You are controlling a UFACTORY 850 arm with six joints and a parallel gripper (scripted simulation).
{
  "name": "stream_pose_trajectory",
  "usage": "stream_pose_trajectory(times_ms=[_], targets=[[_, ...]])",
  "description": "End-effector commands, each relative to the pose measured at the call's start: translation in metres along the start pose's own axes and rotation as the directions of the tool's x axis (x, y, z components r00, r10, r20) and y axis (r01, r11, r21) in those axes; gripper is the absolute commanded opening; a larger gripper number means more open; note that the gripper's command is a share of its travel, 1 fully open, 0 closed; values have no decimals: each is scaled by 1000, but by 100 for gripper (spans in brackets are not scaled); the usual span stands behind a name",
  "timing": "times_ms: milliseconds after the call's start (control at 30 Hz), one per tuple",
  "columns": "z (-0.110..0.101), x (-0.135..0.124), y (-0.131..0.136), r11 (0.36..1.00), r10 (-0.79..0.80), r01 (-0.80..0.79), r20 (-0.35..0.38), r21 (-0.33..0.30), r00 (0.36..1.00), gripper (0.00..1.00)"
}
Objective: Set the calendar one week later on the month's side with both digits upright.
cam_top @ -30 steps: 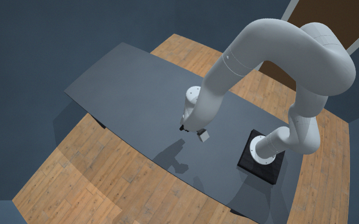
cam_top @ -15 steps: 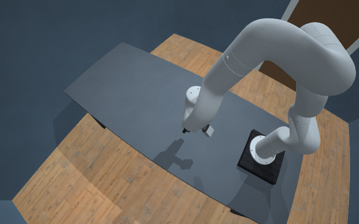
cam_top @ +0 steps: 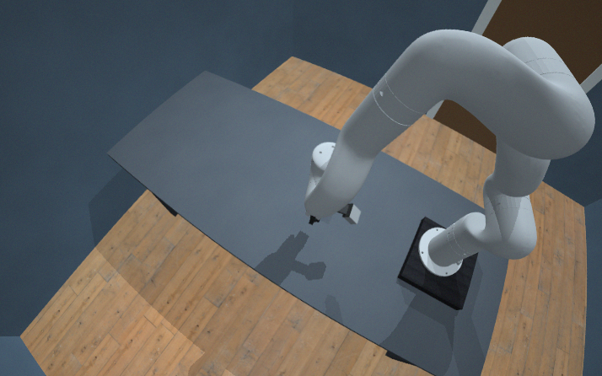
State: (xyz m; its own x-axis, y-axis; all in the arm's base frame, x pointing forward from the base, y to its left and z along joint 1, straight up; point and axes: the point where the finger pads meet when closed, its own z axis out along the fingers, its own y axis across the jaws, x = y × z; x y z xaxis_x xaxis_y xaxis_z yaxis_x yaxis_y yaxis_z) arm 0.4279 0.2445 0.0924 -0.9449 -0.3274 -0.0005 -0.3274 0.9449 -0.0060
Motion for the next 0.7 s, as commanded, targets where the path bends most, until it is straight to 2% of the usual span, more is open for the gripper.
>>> stream_pose_trajectory(times_ms=[0,400,667], targets=[[-1,-1,0,1000,-3,3,0,-6,1000,27],[5,-1,0,1000,-4,4,-1,-7,1000,27],[34,-1,0,1000,-4,4,-1,-7,1000,27]])
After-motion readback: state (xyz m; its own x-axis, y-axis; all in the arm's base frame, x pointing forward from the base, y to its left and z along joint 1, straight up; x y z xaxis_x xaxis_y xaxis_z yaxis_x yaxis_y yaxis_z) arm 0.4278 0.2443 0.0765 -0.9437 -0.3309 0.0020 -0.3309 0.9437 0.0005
